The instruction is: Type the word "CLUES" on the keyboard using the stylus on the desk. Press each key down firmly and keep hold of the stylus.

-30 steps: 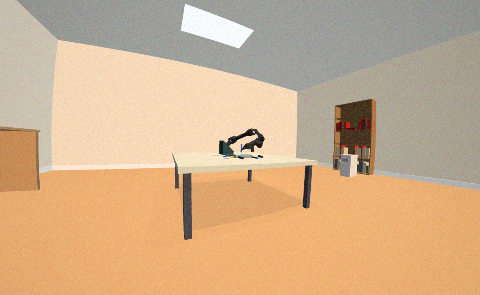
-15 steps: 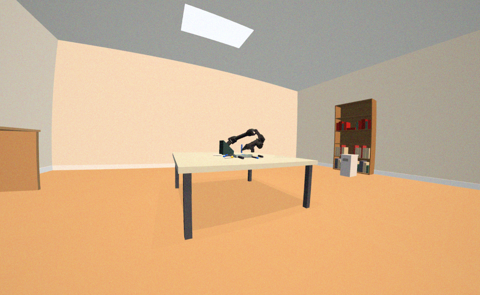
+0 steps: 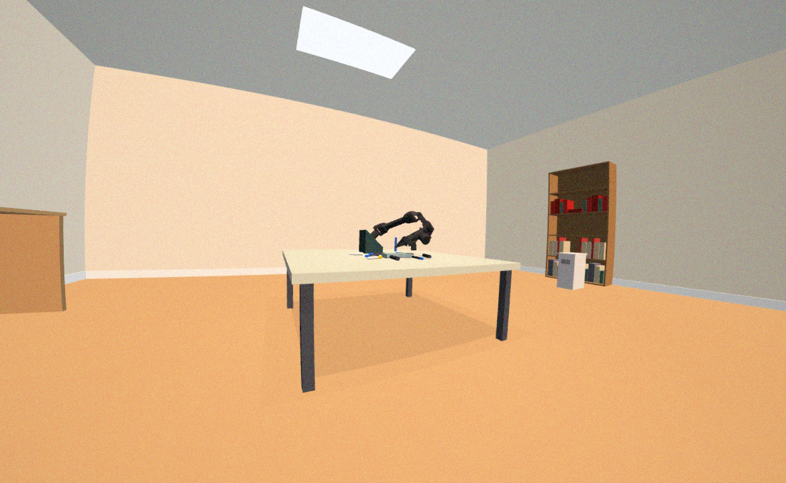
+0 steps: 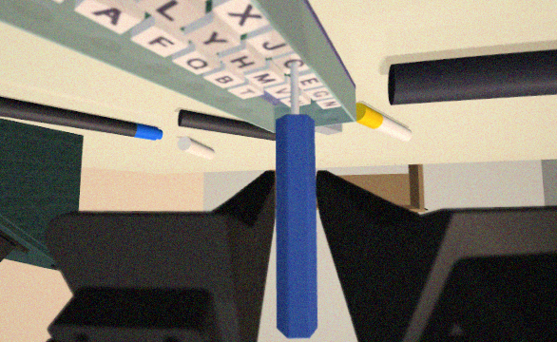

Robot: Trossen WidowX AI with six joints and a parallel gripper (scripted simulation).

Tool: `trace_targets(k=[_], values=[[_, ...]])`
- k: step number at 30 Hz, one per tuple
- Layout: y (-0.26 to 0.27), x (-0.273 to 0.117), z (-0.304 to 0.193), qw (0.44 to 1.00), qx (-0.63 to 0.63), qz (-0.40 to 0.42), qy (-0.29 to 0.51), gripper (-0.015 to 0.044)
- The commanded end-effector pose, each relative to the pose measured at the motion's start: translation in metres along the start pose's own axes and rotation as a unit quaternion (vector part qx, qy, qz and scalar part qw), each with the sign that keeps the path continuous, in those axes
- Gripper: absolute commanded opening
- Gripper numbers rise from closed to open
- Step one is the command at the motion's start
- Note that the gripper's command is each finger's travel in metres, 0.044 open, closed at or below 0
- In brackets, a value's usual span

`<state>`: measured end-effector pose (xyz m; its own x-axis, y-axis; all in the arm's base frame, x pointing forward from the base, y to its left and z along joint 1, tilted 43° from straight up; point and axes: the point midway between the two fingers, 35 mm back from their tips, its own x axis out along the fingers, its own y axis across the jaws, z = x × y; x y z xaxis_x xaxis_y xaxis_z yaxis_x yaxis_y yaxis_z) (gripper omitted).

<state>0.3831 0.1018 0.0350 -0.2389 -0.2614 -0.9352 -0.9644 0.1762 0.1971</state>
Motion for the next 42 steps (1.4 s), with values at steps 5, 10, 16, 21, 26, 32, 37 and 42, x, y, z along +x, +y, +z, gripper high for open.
trace_targets(k=[5, 10, 16, 21, 26, 32, 37, 42], values=[[0.000, 0.002, 0.003, 1.000, 0.003, 0.000, -0.002, 0.0081], [0.000, 0.001, 0.002, 1.000, 0.003, 0.000, -0.002, 0.0081], [0.000, -0.003, -0.006, 1.000, 0.003, 0.000, -0.002, 0.0081], [0.001, -0.017, -0.032, 1.000, 0.003, 0.000, -0.001, 0.0081], [0.000, -0.015, -0.030, 1.000, 0.006, 0.001, -0.001, 0.0084], [0.007, -0.023, -0.029, 0.999, -0.016, -0.034, -0.003, 0.0044], [0.014, -0.030, -0.028, 0.997, -0.037, -0.066, -0.004, 0.0011], [0.022, -0.036, -0.027, 0.994, -0.057, -0.098, -0.004, 0.0000]])
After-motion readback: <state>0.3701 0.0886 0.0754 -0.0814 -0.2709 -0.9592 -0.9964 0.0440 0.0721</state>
